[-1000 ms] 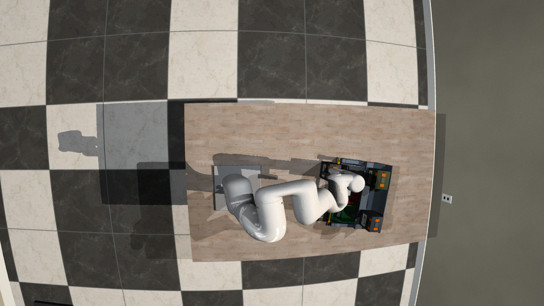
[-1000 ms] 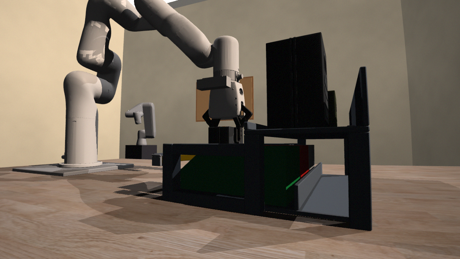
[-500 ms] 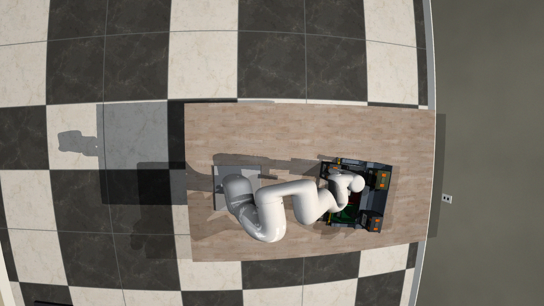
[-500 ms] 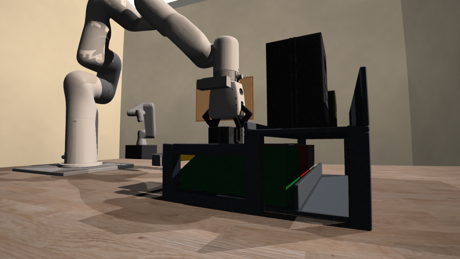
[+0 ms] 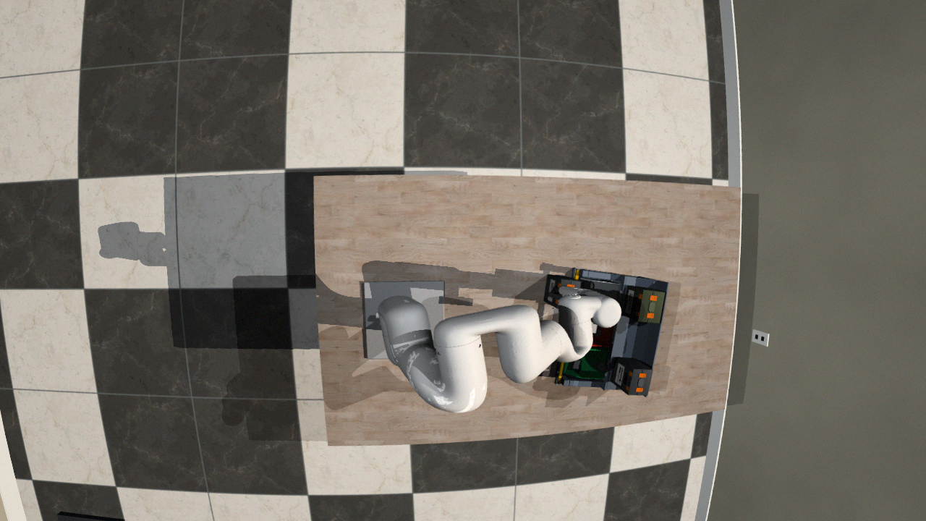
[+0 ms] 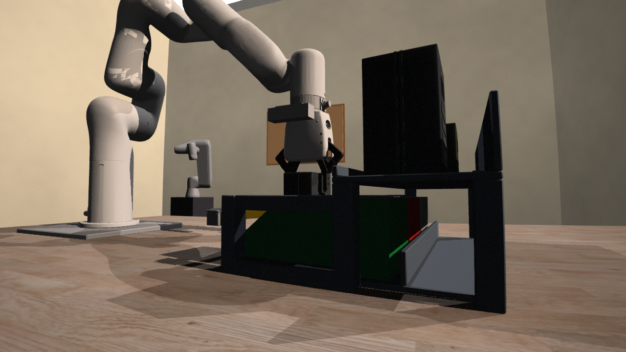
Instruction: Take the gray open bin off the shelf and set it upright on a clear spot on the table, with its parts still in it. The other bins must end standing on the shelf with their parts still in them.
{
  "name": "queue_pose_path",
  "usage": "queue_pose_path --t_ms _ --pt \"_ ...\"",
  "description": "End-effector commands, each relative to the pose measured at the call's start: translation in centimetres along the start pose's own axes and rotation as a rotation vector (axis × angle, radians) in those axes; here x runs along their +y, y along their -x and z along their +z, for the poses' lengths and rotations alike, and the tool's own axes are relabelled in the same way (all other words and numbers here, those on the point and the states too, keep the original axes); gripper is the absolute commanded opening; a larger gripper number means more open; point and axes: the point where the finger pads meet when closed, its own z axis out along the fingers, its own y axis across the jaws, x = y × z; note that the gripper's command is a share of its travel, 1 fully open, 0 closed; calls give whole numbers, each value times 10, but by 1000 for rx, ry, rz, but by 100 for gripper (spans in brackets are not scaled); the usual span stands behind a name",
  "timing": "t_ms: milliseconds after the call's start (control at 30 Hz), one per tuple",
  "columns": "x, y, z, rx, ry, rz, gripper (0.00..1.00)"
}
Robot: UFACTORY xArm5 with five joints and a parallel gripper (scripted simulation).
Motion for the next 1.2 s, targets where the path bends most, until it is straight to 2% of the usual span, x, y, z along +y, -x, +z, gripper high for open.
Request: queue_pose_path --t_ms 0,933,1167 --pt "-1 0 -1 -1 -3 0 0" --pt "-1 0 -1 -1 -3 0 0" --pt "-1 0 -6 12 -7 0 0"
